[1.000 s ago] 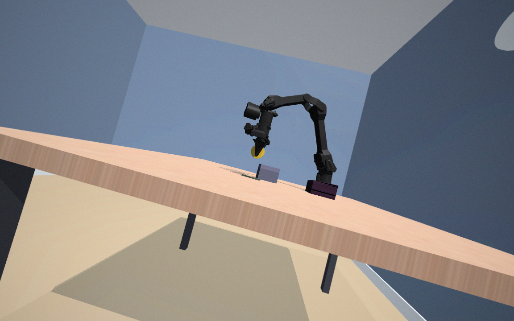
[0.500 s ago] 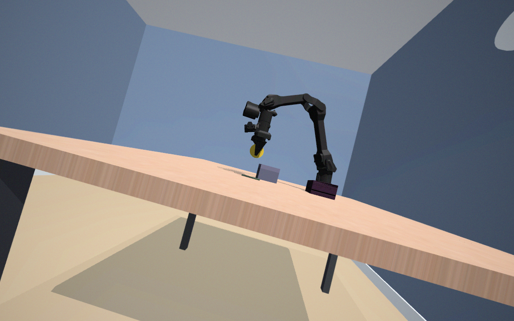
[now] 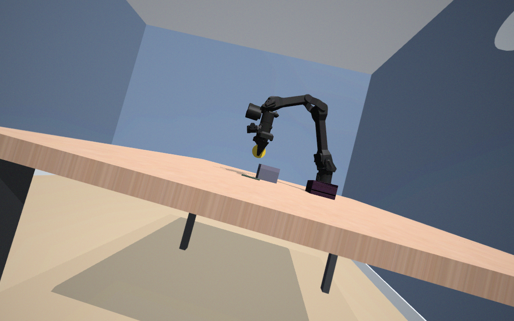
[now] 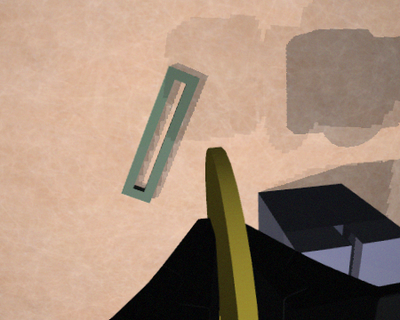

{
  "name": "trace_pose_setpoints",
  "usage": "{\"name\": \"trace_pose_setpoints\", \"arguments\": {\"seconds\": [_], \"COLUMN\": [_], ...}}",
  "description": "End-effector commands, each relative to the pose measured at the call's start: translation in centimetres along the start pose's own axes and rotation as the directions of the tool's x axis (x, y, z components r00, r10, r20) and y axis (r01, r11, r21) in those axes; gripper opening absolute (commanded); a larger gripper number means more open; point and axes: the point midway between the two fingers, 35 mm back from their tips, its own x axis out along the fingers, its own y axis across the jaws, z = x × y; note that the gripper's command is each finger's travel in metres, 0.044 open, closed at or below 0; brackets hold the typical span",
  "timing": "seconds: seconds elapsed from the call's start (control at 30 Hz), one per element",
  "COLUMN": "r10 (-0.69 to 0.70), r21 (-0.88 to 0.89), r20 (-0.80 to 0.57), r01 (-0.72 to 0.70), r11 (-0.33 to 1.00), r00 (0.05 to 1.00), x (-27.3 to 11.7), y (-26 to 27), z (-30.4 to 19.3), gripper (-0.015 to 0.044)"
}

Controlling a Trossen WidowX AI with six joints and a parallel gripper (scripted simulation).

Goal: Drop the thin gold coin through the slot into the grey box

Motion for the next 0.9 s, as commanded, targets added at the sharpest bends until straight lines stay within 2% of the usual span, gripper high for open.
{"name": "trace_pose_setpoints", "arguments": {"seconds": [0.0,0.87], "r10": [0.003,-0.001], "r21": [-0.001,-0.001], "r20": [0.000,-0.004], "r01": [-0.003,0.001], "r11": [1.000,1.000], "r00": [1.000,1.000], "x": [-0.1,0.0], "y": [-0.9,-5.4], "z": [-0.8,-5.8], "gripper": [0.0000,0.0000]}}
